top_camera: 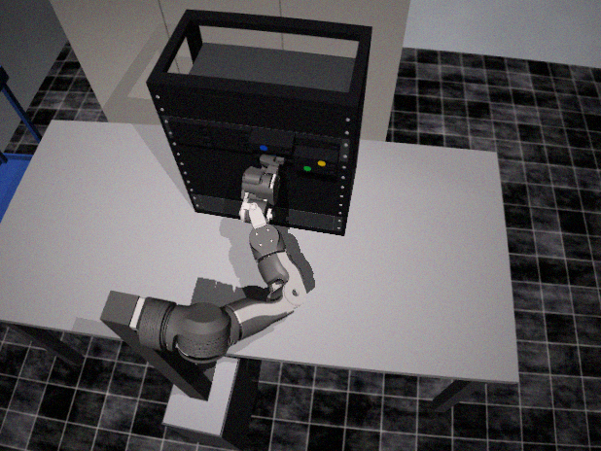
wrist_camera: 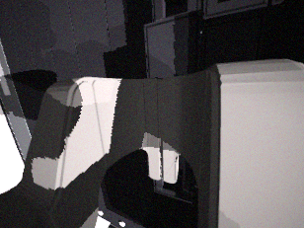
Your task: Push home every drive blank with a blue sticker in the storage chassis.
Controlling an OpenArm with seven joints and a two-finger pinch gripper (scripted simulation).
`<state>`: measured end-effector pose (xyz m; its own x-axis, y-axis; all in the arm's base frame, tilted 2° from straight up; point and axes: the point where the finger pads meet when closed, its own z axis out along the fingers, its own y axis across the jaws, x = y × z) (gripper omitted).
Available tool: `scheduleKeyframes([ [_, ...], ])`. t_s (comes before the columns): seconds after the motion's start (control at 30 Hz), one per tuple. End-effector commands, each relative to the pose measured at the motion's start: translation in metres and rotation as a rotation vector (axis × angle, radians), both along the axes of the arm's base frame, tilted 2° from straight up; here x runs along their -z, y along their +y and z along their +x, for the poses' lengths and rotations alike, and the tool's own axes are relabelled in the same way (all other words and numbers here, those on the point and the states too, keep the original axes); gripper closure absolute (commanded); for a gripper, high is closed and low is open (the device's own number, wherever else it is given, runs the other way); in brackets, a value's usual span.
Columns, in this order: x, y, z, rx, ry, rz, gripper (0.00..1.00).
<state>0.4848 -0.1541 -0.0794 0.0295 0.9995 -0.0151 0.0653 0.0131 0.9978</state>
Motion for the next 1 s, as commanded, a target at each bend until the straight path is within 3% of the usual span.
scheduleKeyframes([
  [0.0,-0.0102,0.0043,0.0016,-0.016,-0.033,-0.006,1.00],
  [0.97,-0.0136,0.0056,0.0047,-0.016,-0.033,-0.006,1.00],
])
